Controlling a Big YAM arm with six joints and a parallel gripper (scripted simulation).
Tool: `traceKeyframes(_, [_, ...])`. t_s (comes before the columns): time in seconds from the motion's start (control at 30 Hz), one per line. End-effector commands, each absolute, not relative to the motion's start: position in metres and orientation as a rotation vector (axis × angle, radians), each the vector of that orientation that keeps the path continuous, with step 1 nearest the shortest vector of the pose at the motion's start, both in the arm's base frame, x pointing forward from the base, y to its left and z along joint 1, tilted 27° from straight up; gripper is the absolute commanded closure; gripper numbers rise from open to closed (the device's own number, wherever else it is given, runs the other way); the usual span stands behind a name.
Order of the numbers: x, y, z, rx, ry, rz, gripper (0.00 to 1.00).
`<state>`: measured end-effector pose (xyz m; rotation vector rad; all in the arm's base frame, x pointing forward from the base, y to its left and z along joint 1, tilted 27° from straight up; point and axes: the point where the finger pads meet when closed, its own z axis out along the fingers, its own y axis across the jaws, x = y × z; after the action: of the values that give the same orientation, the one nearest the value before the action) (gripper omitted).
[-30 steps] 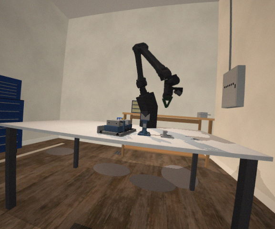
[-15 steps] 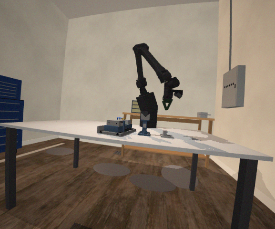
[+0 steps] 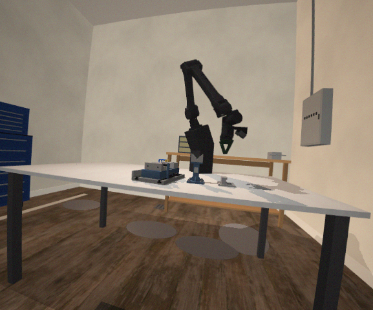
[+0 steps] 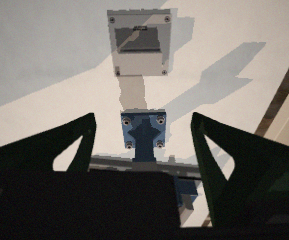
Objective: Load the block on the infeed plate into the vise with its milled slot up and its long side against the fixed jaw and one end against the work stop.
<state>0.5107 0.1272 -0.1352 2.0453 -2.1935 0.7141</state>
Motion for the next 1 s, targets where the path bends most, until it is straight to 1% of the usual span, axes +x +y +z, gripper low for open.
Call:
traceKeyframes(0.0, [0.524,0.131,-0.146,2.073,-2.189,0.721,0.19])
traceKeyframes(0.63, [0.535,0.108,-0.186,2.059,-2.194,0.719,0.19])
traceKeyframes(0.73, [0.533,0.117,-0.189,2.081,-2.178,0.721,0.19])
traceKeyframes(0.97, [0.539,0.100,-0.205,2.058,-2.193,0.718,0.19])
